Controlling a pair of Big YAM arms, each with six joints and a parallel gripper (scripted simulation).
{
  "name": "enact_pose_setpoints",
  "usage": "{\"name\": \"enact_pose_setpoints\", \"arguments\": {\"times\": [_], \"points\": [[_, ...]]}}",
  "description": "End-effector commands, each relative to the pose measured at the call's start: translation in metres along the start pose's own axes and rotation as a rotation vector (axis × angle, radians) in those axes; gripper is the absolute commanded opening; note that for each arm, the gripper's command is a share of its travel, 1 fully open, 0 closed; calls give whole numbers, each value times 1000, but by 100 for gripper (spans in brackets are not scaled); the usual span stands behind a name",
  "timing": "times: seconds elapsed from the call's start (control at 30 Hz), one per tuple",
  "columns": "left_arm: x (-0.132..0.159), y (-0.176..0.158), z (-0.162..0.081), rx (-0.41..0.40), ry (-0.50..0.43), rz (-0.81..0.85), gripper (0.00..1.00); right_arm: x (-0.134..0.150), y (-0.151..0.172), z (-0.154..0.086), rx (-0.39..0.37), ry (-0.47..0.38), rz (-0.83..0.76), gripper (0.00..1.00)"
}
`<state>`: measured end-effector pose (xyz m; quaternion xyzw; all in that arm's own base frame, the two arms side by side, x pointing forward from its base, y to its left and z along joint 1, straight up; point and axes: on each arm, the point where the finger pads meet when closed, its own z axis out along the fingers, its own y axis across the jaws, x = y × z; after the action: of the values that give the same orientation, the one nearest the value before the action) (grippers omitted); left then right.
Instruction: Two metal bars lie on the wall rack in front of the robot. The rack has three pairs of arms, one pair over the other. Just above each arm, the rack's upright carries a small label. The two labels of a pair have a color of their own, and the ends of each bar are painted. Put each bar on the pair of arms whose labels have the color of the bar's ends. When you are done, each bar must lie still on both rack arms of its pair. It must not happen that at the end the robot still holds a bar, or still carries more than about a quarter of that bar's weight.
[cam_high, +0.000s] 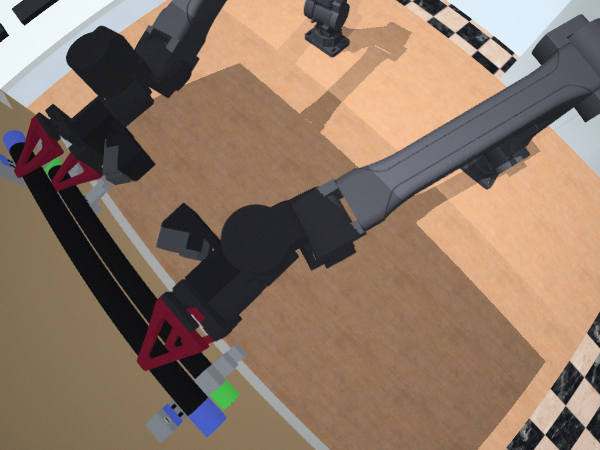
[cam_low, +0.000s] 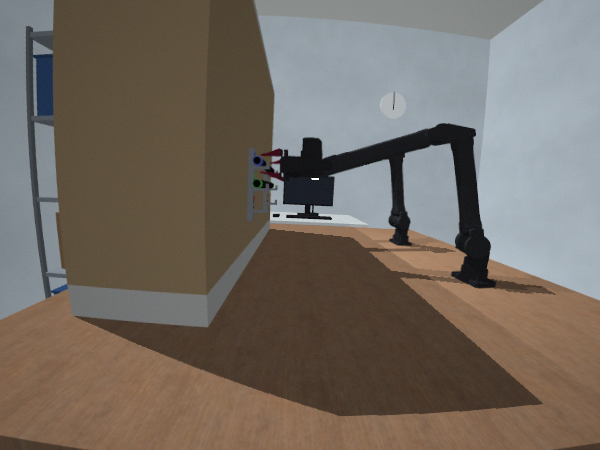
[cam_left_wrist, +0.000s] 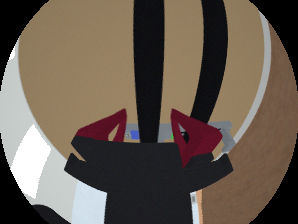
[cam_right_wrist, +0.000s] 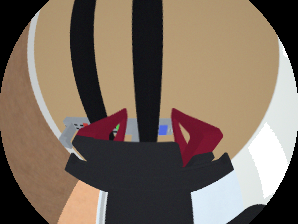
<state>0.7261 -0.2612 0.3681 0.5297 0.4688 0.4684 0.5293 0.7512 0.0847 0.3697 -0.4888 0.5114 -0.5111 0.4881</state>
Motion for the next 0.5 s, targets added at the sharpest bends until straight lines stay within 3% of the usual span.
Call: {"name": "enact_pose_setpoints", "arguments": {"times": [0.0,0.47], "points": [[1,23,-1,-39,0,-12,64,7,-18,0,39,12,30,64],[1,23,-1,-39,-3,-11,64,6,-17,0,39,12,31,64]]}}
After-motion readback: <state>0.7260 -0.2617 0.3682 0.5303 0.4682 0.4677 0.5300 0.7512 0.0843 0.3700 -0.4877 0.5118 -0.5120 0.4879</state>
